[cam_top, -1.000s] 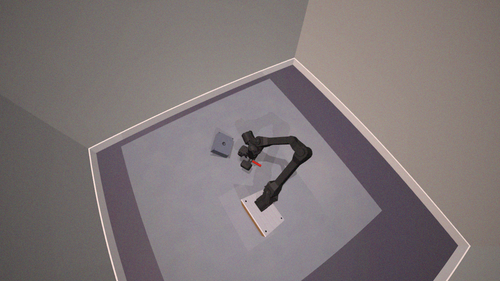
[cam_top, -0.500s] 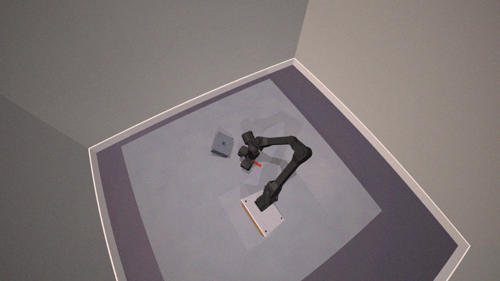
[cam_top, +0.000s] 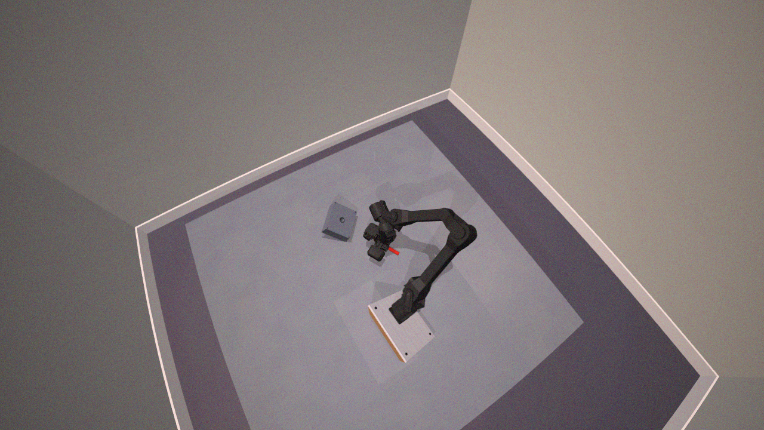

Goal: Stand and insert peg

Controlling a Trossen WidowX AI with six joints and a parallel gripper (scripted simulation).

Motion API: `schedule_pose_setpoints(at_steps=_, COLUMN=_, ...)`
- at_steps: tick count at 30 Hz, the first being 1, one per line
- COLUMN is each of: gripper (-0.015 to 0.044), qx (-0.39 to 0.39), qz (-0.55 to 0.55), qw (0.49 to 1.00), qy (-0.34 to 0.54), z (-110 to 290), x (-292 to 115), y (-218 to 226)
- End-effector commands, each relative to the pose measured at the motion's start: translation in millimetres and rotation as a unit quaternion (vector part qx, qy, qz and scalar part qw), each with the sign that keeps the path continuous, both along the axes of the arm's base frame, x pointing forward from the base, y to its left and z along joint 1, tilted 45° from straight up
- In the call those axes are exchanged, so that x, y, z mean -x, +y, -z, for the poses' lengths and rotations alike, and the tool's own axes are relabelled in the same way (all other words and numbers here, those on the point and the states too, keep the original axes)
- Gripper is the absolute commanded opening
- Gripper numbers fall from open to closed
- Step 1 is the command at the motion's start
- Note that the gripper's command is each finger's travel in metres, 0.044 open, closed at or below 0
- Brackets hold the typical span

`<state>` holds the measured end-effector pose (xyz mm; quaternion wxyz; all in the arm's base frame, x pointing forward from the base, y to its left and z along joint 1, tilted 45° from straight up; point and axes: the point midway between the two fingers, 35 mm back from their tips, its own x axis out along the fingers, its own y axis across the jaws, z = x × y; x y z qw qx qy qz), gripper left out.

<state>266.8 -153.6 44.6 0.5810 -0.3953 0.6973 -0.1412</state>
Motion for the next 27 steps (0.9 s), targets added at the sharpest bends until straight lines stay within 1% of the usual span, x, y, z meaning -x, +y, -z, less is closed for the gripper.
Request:
schedule_pose_setpoints(at_steps=1, gripper=0.0051, qx=-0.001, qz=-0.001, qw=1.000, qy=0.001, z=0.9, x=-0.1, y=0.1)
schedule_pose_setpoints(at_steps=8, gripper=0.0051, qx=-0.003, qz=-0.005, qw=1.000, qy=-0.004, z=-0.4, x=0.4, y=0.6)
schedule_pose_setpoints(at_steps=27, gripper=0.0051, qx=-0.037, qz=-0.062, qw=0.996, qy=-0.061, z=-10.7, x=7.1, y=6.6)
